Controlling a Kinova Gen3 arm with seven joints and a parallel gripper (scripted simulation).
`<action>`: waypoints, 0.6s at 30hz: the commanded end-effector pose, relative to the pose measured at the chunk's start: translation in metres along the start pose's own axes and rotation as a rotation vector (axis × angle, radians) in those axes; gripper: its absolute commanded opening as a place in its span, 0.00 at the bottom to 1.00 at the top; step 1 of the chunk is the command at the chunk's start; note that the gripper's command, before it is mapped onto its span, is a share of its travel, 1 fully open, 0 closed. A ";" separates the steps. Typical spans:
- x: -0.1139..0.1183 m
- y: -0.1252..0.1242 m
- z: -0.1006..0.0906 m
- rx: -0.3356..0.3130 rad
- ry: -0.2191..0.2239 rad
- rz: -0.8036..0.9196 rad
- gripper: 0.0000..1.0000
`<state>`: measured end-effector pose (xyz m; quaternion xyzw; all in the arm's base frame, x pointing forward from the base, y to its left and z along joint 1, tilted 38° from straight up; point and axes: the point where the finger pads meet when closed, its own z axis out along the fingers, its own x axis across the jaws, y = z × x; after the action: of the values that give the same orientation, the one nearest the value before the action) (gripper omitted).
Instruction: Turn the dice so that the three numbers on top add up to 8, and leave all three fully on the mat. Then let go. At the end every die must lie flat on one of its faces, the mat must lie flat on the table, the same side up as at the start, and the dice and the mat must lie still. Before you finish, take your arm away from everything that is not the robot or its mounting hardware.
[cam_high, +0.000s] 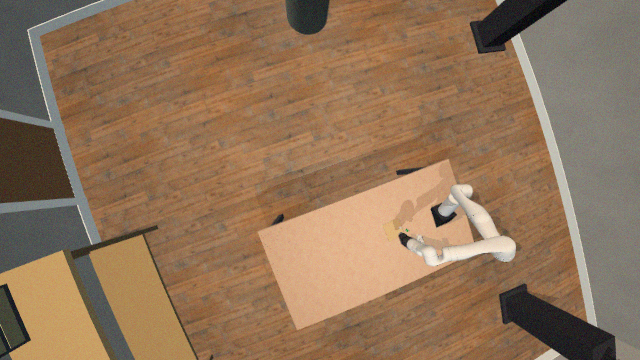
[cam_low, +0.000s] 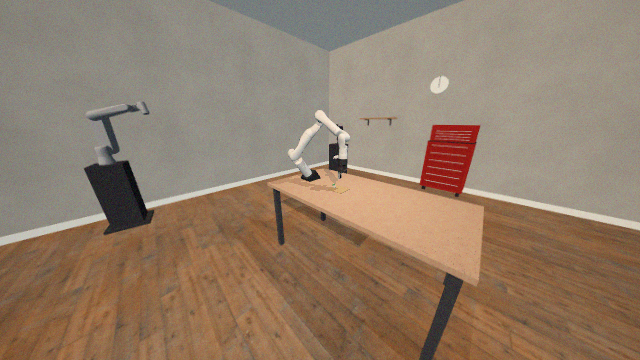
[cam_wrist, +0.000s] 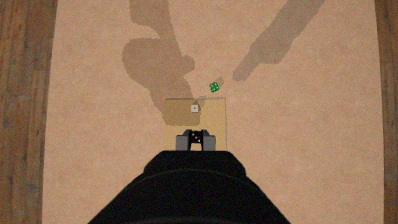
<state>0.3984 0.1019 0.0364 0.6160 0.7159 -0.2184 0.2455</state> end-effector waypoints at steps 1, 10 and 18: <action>-0.007 0.002 -0.002 -0.005 0.011 -0.007 0.34; -0.007 0.002 -0.002 -0.005 0.011 -0.007 0.34; -0.007 0.002 0.000 -0.005 0.011 -0.007 0.34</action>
<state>0.3995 0.1000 0.0401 0.6173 0.7175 -0.2142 0.2413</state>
